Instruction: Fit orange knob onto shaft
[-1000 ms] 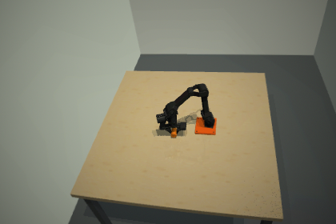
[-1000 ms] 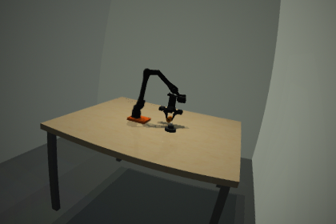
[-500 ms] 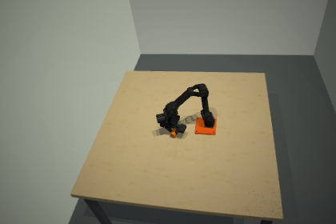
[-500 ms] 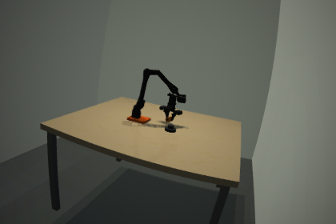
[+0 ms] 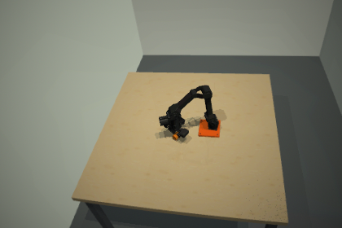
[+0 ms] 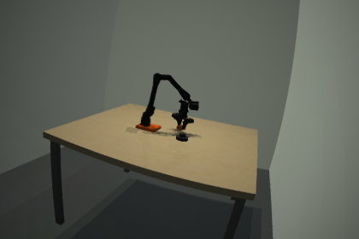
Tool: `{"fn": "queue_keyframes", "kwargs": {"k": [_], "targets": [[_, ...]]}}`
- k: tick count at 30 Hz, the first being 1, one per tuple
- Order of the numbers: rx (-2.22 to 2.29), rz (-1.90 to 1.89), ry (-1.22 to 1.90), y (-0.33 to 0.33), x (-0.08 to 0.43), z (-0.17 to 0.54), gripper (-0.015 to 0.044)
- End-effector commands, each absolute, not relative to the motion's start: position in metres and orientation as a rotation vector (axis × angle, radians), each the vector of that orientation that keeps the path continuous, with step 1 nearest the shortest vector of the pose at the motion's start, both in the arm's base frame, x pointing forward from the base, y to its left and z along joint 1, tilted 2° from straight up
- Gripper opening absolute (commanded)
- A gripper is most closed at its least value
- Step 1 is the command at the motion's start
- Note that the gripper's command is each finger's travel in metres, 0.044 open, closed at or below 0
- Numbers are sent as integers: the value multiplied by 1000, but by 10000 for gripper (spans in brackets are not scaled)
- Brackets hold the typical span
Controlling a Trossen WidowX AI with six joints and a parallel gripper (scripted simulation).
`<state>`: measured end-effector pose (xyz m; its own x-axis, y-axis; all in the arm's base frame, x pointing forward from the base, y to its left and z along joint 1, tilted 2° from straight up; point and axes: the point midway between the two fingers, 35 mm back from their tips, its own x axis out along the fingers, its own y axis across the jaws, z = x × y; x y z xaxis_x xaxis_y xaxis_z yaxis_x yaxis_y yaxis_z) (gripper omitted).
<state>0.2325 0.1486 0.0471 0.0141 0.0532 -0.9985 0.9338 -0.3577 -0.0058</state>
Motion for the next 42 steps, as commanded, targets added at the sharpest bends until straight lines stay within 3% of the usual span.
{"fn": "queue_keyframes", "kwargs": {"k": [1, 4, 7, 29, 36, 42], "targets": [[1523, -1453, 1045, 149, 232, 39, 179], [1523, -1453, 1045, 149, 232, 37, 179], [1515, -1452, 1051, 148, 232, 39, 258], [1515, -1452, 1051, 148, 232, 39, 260], [1515, -1452, 1051, 148, 232, 39, 440], [1515, -1452, 1051, 148, 232, 42, 440]]}}
